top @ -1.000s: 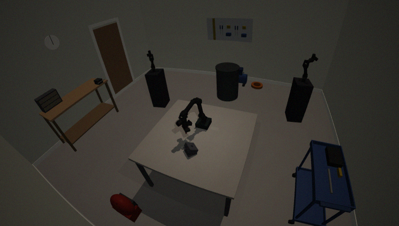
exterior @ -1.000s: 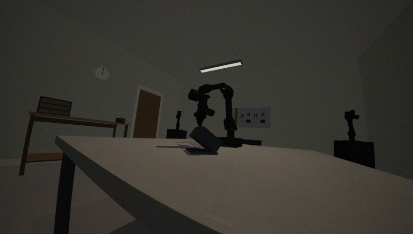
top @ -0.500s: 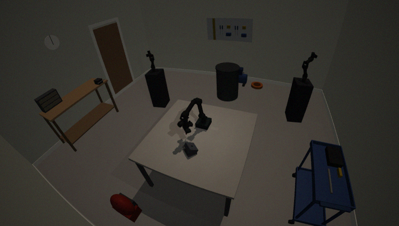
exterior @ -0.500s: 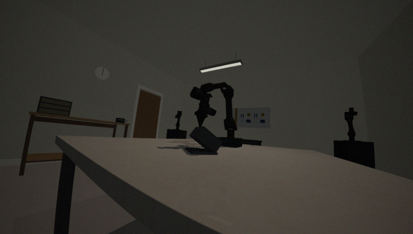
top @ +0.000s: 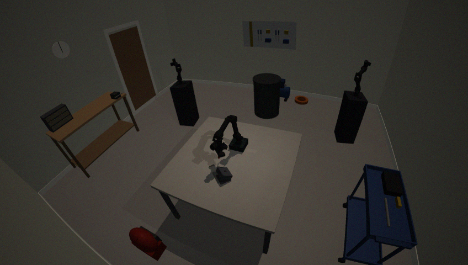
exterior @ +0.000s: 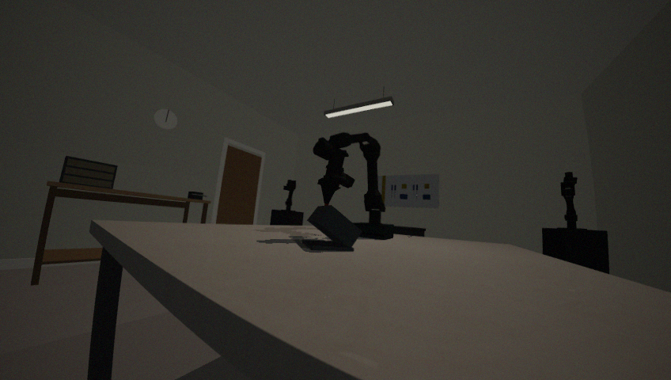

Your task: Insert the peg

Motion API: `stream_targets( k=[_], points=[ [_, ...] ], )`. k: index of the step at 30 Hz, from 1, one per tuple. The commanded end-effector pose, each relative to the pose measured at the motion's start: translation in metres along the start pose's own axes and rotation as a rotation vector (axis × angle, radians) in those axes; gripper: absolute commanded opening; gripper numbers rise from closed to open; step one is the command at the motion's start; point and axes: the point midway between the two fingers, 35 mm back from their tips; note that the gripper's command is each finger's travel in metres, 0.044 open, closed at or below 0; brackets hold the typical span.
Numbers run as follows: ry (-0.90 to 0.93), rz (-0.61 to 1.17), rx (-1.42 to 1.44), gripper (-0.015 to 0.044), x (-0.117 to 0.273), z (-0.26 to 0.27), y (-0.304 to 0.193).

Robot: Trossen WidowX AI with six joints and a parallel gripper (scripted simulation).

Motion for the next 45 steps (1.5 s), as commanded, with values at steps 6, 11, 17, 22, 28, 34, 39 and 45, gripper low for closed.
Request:
stream_targets(
  k=[6, 11, 17, 22, 28, 34, 39, 45],
  points=[
    [0.013, 0.033, -0.001, 0.0, 0.004, -0.013, -0.003],
    [0.019, 0.049, 0.0, 0.0, 0.006, -0.019, -0.003],
    [0.025, 0.069, 0.002, 0.0, 0.009, -0.027, -0.003],
    [0.029, 0.085, 0.002, 0.0, 0.011, -0.034, -0.003],
    [0.034, 0.106, 0.003, 0.0, 0.014, -0.042, -0.002],
    [0.037, 0.127, 0.004, 0.0, 0.017, -0.05, -0.002],
    [0.039, 0.144, 0.004, 0.0, 0.02, -0.057, -0.001],
    [0.04, 0.166, 0.004, 0.0, 0.023, -0.065, 0.0]
  ],
)
Point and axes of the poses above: the point midway between the two fingers, 35 mm back from their tips, its own x axis back along the fingers, its own z axis across the jaws, y = z × x, and after that the axes turned 6 degrees about x, right-handed
